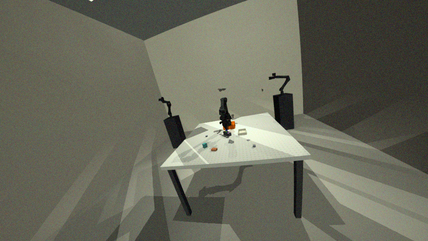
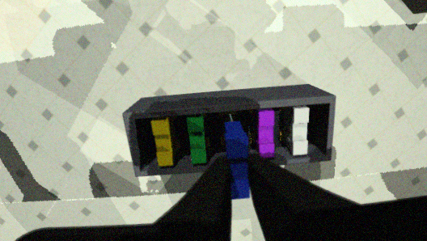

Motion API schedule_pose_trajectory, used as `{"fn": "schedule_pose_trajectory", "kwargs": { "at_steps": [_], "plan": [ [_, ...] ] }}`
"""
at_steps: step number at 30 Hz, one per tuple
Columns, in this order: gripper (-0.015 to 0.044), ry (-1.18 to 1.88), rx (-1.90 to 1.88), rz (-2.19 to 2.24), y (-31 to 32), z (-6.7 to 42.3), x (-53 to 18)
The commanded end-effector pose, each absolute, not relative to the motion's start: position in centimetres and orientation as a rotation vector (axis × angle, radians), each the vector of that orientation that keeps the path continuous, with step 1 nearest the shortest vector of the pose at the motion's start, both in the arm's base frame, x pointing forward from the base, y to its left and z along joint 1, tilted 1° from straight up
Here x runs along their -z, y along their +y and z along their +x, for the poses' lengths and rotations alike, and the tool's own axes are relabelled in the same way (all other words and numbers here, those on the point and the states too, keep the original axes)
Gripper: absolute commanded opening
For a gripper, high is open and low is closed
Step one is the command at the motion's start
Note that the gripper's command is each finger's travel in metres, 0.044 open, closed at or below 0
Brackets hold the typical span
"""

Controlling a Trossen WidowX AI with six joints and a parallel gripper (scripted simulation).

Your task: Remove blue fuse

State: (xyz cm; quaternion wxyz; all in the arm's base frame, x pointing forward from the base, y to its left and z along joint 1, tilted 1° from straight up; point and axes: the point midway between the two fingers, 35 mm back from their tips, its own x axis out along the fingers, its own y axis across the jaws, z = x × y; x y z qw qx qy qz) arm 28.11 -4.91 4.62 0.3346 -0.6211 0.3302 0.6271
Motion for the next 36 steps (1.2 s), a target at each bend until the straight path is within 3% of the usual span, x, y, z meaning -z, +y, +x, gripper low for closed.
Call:
{"fn": "schedule_pose_trajectory", "kwargs": {
  "at_steps": [1,13,36],
  "plan": [
    [0.0,0.862,-1.631,-1.629,-5.0,28.3,-5.4],
    [0.0,0.862,-1.631,-1.629,-4.7,28.4,-6.6],
    [0.0,0.85,-1.63,-1.624,7.5,31.0,-6.9]
  ]
}}
